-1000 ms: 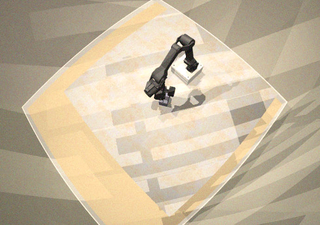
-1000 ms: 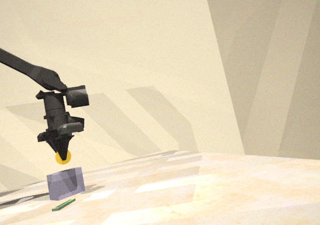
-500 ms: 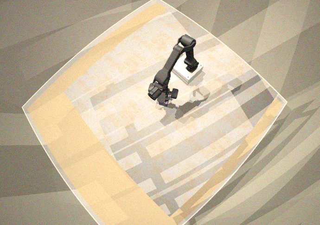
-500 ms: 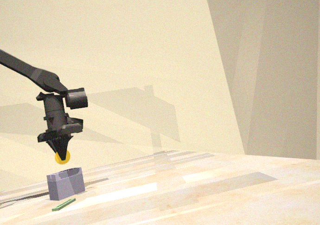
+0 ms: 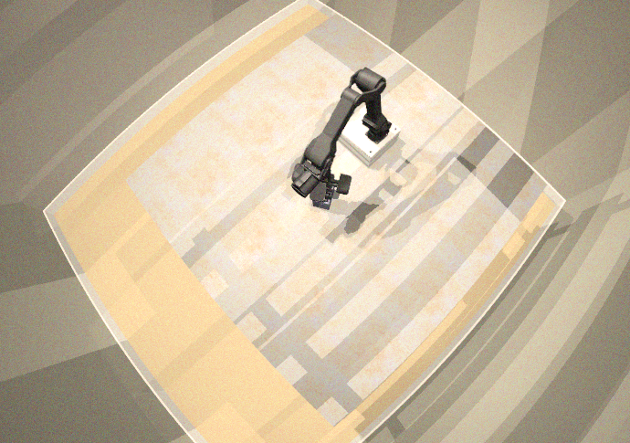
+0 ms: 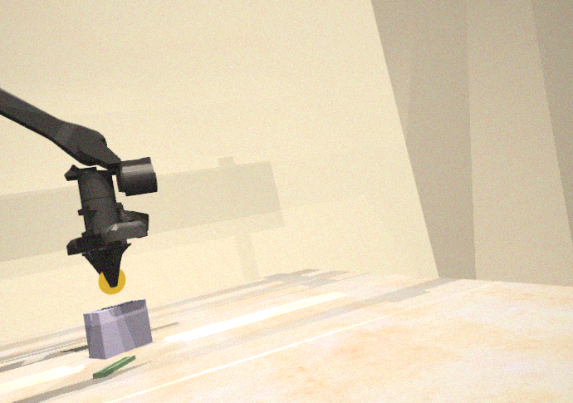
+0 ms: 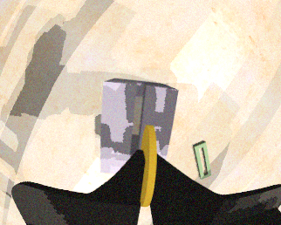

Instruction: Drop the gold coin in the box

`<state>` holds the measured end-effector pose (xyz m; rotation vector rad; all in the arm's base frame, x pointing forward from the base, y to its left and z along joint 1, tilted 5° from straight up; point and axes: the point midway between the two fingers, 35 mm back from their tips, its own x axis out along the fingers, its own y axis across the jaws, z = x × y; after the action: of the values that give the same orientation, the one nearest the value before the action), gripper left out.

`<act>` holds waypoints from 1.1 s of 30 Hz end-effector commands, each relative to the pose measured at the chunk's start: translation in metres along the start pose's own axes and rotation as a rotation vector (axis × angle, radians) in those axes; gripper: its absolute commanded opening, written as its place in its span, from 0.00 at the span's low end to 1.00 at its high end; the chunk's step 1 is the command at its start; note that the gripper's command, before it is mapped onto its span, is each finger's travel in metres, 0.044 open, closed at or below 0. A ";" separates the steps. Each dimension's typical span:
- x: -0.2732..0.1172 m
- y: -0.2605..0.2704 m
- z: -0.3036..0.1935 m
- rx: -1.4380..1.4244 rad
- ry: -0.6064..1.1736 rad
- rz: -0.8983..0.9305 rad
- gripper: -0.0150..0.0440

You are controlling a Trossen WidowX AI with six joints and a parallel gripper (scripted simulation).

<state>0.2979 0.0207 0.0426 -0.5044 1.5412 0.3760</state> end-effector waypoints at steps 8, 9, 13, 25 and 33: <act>0.002 0.008 -0.002 0.013 0.000 0.001 0.25; 0.002 0.008 -0.002 0.013 0.000 0.001 0.25; 0.001 0.006 -0.003 0.012 0.000 0.001 0.25; 0.000 0.004 0.001 0.001 0.000 0.000 0.26; 0.000 0.005 -0.001 0.006 0.001 0.000 0.25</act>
<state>0.2952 0.0244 0.0423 -0.5002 1.5411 0.3711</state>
